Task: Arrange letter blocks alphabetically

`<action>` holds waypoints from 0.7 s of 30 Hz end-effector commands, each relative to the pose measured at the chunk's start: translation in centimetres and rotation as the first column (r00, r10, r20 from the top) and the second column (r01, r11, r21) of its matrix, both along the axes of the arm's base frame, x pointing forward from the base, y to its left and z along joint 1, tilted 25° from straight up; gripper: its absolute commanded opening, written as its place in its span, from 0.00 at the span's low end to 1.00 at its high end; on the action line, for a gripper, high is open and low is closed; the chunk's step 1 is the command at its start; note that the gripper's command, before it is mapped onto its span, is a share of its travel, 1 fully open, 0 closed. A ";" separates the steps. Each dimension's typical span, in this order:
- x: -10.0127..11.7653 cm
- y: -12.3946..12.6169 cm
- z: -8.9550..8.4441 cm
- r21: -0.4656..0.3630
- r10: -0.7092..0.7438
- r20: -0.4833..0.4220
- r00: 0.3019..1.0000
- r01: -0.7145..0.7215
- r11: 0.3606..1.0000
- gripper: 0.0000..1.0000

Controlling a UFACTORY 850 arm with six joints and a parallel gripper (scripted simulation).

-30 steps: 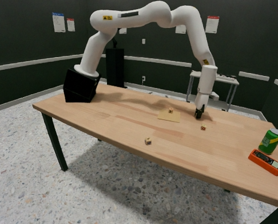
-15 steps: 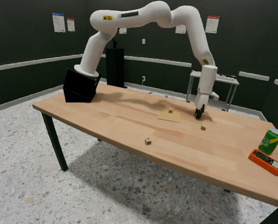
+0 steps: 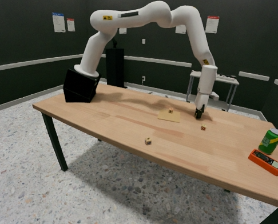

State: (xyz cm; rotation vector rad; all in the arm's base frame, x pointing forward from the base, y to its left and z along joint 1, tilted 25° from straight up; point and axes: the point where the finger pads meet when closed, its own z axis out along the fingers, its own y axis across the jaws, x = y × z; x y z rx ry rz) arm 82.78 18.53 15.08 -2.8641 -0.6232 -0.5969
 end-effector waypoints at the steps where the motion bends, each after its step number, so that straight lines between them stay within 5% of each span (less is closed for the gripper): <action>1: 0.1 0.0 0.1 0.000 0.000 0.002 1.000 0.000 1.000 0.23; 14: -1.3 -0.9 3.8 0.000 0.000 0.002 1.000 0.000 1.000 0.23; 21: -3.0 -2.0 8.2 0.000 0.000 0.002 1.000 0.000 1.000 0.23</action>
